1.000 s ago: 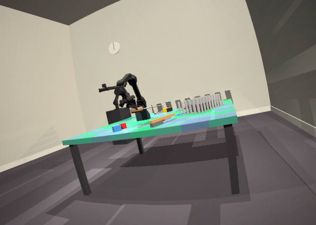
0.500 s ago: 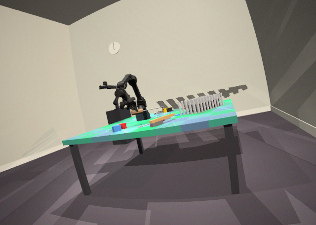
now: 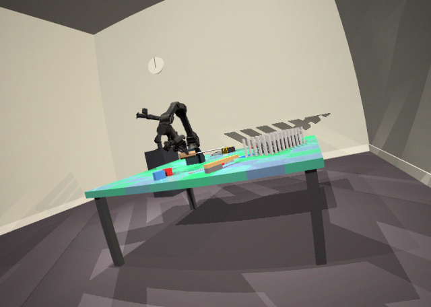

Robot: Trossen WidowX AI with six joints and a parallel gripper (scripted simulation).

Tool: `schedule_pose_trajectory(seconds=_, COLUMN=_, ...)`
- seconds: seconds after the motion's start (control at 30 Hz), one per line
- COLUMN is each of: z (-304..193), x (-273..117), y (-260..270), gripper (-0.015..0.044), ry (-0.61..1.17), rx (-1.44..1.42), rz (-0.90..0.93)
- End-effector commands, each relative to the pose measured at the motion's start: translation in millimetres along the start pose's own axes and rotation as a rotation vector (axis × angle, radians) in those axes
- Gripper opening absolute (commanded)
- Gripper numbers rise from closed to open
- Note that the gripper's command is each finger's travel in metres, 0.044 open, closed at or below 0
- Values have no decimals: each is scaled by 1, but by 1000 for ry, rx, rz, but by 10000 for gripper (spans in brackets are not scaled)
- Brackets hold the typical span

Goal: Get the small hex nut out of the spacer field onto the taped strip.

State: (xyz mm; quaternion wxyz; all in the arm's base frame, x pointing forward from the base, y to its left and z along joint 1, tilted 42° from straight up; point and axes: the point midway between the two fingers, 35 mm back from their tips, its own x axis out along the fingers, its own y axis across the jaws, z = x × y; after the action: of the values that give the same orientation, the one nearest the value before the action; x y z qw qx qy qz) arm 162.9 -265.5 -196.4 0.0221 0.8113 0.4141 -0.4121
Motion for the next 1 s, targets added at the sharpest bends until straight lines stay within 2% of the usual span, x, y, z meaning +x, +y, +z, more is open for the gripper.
schedule_pose_trajectory(seconds=0.0, z=0, x=5, y=-3, gripper=0, ry=11, rx=8, rz=0)
schedule_pose_trajectory(seconds=0.97, z=8, x=28, y=-13, gripper=0, ry=11, rx=8, rz=-1)
